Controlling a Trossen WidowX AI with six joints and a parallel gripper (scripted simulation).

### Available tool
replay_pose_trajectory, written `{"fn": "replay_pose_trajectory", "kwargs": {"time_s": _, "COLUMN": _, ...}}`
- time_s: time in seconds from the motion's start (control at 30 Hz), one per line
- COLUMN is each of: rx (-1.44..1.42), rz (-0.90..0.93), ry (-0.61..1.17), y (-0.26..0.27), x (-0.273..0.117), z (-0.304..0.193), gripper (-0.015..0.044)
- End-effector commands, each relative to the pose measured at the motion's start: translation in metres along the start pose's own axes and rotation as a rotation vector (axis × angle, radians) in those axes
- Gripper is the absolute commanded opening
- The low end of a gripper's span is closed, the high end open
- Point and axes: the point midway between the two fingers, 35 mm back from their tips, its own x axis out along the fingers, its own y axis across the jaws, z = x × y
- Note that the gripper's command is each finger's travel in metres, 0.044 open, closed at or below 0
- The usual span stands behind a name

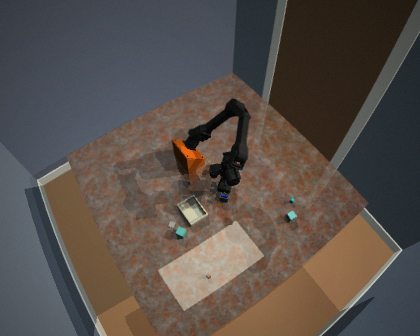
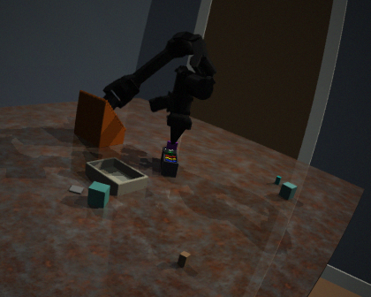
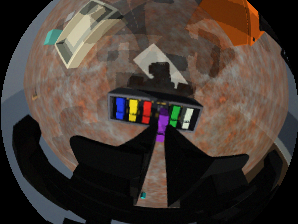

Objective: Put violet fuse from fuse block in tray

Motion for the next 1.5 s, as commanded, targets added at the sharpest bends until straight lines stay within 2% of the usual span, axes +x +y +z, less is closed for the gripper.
{"fn": "replay_pose_trajectory", "kwargs": {"time_s": 0.0, "rx": -0.008, "rz": 0.005, "ry": -0.003, "y": 0.001, "x": -0.003, "z": -0.001, "gripper": 0.0}}
{"fn": "replay_pose_trajectory", "kwargs": {"time_s": 0.57, "rx": -0.008, "rz": 0.006, "ry": -0.004, "y": 0.004, "x": -0.025, "z": 0.001, "gripper": 0.0}}
{"fn": "replay_pose_trajectory", "kwargs": {"time_s": 1.47, "rx": -0.006, "rz": 0.021, "ry": -0.014, "y": 0.128, "x": -0.034, "z": 0.089, "gripper": 0.0}}
